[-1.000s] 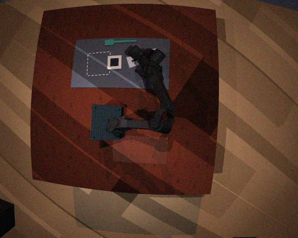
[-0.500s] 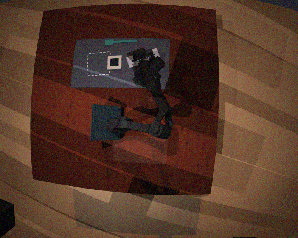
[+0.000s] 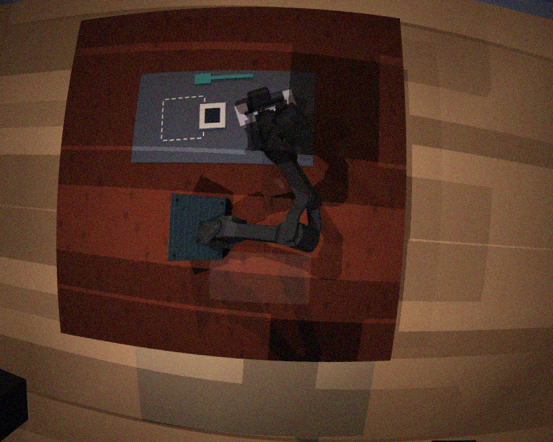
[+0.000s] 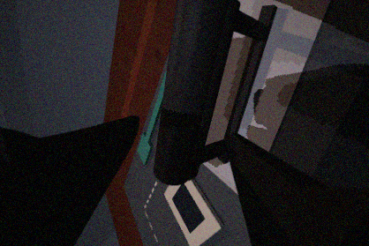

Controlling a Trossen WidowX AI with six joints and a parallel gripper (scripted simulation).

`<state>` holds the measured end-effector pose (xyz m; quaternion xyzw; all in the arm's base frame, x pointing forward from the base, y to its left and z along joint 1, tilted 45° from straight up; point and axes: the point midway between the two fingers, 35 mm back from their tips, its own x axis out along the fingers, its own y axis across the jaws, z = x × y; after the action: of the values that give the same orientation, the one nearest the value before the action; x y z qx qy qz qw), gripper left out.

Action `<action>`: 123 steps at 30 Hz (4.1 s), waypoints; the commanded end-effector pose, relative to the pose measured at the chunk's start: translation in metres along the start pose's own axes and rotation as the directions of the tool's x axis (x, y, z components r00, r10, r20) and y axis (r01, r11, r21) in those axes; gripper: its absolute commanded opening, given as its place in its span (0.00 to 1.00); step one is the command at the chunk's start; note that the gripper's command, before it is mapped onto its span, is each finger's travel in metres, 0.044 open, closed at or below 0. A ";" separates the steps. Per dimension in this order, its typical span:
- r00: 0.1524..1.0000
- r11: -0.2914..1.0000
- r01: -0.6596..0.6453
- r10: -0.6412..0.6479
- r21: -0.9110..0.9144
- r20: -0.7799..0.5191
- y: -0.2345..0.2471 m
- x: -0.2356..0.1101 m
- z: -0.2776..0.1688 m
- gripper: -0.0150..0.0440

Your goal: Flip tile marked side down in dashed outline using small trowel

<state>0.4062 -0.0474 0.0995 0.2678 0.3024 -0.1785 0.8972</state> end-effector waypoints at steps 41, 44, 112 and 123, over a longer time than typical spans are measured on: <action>1.000 1.000 -0.003 0.003 0.003 -0.001 0.000 0.045 -0.001 0.41; 1.000 1.000 -0.003 0.003 0.003 -0.001 0.000 0.045 -0.001 0.37; 0.959 0.993 -0.001 -0.033 0.119 0.283 0.005 0.033 -0.040 0.25; 0.959 0.993 -0.001 -0.033 0.119 0.283 0.004 0.037 -0.049 0.25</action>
<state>0.4152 -0.0267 0.0488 0.2898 0.1586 -0.2423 0.9122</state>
